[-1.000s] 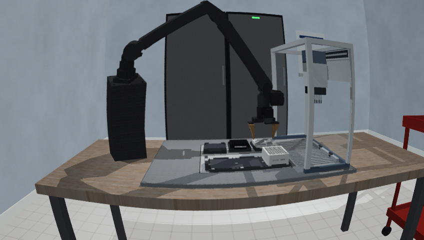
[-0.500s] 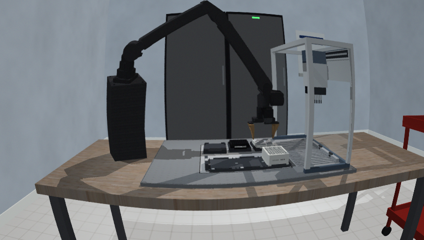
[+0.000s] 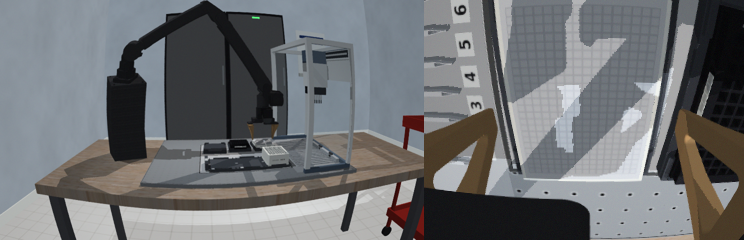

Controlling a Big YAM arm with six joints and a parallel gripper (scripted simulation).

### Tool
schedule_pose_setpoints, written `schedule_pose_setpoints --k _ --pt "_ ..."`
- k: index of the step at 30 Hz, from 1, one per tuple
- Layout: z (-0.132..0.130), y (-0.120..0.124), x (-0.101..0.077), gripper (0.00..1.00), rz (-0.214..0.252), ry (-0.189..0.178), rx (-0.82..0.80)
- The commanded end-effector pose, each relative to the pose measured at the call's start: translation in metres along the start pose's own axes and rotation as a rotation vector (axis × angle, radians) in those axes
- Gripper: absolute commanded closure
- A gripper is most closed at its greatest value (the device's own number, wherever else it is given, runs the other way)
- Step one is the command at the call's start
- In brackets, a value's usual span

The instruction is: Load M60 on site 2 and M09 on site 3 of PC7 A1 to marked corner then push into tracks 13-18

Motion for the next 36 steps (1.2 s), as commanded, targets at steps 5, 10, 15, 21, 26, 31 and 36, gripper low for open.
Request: schedule_pose_setpoints --k 5,10,15,21,26,31,36 --pt "0.020 -0.014 -0.015 0.00 0.002 -0.045 0.022" --pt "0.019 -0.012 -0.006 0.00 0.001 -0.040 0.020" --pt "0.018 -0.010 0.005 0.00 0.001 -0.035 0.017" --pt "0.020 -0.009 0.008 0.00 0.002 -0.041 0.019" --pt "0.021 -0.008 0.013 0.00 0.002 -0.041 0.019" --pt "0.019 -0.008 0.019 0.00 0.001 -0.035 0.018" --pt "0.019 -0.007 0.024 0.00 0.001 -0.035 0.017"
Point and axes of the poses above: the point where the finger pads meet when closed, its own x axis out along the fingers, its own z axis across the jaws, y = z × x, the point moved 6 cm from there along -x, back along the fingers, and after that the axes turned 3 degrees about -x, right-handed, at the moved point
